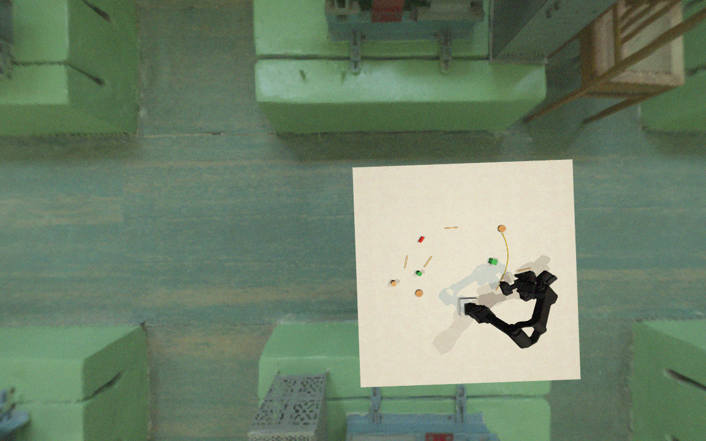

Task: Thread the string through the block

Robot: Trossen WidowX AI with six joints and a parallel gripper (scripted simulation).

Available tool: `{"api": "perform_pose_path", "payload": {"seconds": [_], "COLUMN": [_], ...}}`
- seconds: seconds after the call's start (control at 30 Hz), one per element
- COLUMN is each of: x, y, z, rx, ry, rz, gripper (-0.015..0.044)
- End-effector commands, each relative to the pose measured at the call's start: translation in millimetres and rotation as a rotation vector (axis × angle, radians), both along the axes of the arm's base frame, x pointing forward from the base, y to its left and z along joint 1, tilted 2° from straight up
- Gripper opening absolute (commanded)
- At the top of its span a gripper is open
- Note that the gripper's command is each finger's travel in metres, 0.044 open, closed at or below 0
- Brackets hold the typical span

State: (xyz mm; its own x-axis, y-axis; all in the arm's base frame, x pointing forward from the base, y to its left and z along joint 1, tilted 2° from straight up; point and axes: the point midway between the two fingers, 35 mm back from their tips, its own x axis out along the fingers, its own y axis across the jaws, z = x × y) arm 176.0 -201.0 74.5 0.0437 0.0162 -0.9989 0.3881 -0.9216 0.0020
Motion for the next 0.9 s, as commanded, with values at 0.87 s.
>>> {"api": "perform_pose_path", "payload": {"seconds": [0.87], "x": [-21.2], "y": [-2.8], "z": [-0.6], "rx": [0.03], "ry": [0.007], "rz": [-0.884], "gripper": [0.0256]}}
